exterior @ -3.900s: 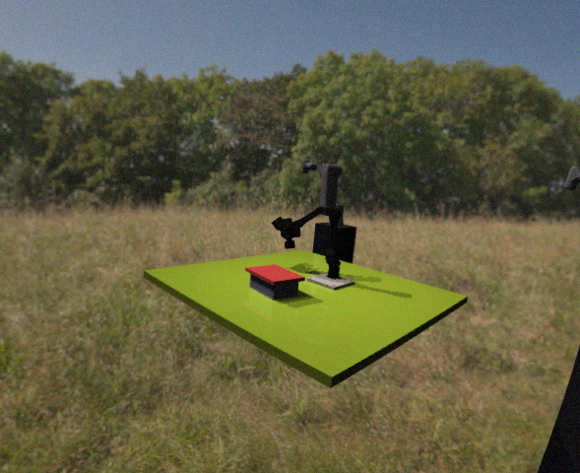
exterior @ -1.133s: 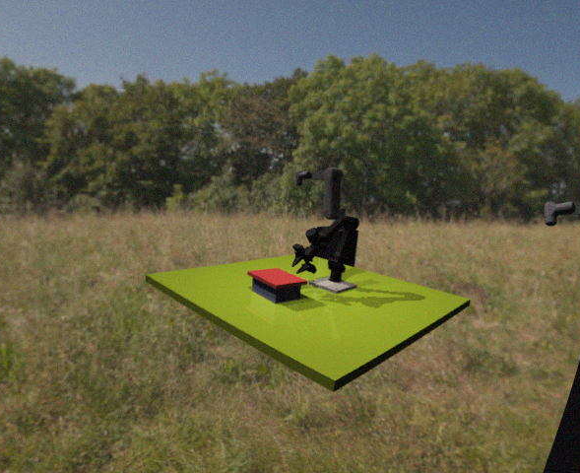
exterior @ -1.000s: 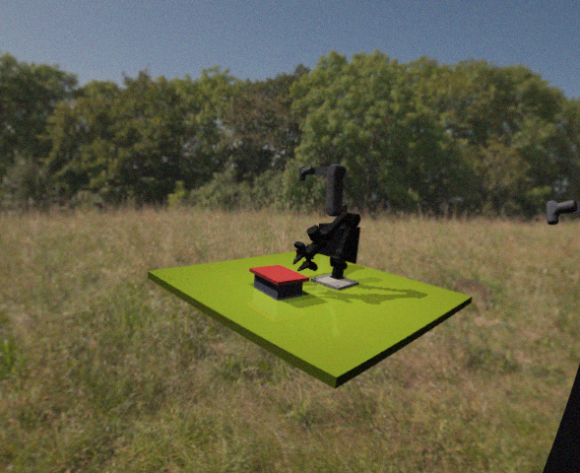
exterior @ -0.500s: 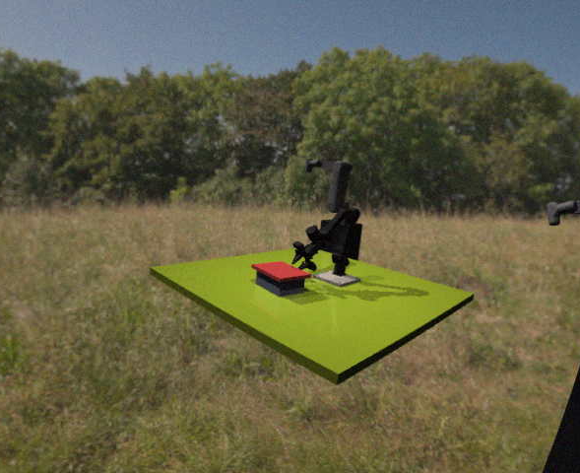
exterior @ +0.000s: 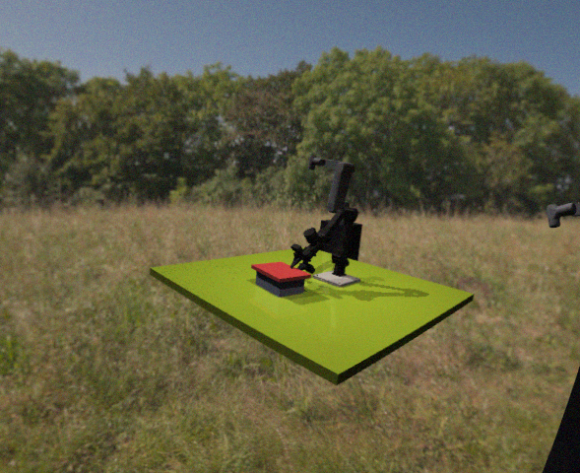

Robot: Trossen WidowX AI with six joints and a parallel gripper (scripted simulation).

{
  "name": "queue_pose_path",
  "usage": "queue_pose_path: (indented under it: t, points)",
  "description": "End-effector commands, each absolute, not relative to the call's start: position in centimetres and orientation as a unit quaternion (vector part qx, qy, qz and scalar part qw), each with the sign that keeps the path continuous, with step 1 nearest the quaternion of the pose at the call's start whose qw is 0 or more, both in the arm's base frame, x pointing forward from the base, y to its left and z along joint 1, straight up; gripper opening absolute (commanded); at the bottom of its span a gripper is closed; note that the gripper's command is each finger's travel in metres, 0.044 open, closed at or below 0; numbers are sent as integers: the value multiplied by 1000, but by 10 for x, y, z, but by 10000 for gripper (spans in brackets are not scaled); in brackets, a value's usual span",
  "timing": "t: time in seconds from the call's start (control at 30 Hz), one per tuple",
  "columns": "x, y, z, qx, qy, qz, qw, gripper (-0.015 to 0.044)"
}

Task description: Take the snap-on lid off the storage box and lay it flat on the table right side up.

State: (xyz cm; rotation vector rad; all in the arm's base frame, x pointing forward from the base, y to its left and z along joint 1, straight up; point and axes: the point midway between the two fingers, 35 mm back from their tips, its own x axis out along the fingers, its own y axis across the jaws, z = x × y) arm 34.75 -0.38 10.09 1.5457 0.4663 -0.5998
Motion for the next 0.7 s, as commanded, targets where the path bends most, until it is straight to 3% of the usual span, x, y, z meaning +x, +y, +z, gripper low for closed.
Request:
queue_pose_path:
  t: [0.0, 0.13, 0.27, 0.67]
  points:
    - [349, -3, 101, 680, 206, -261, 653, 136]
    - [349, -3, 101, 680, 206, -261, 653, 109]
    - [349, -3, 101, 680, 206, -261, 653, 4]
    - [348, -4, 103, 681, 205, -264, 652, 0]
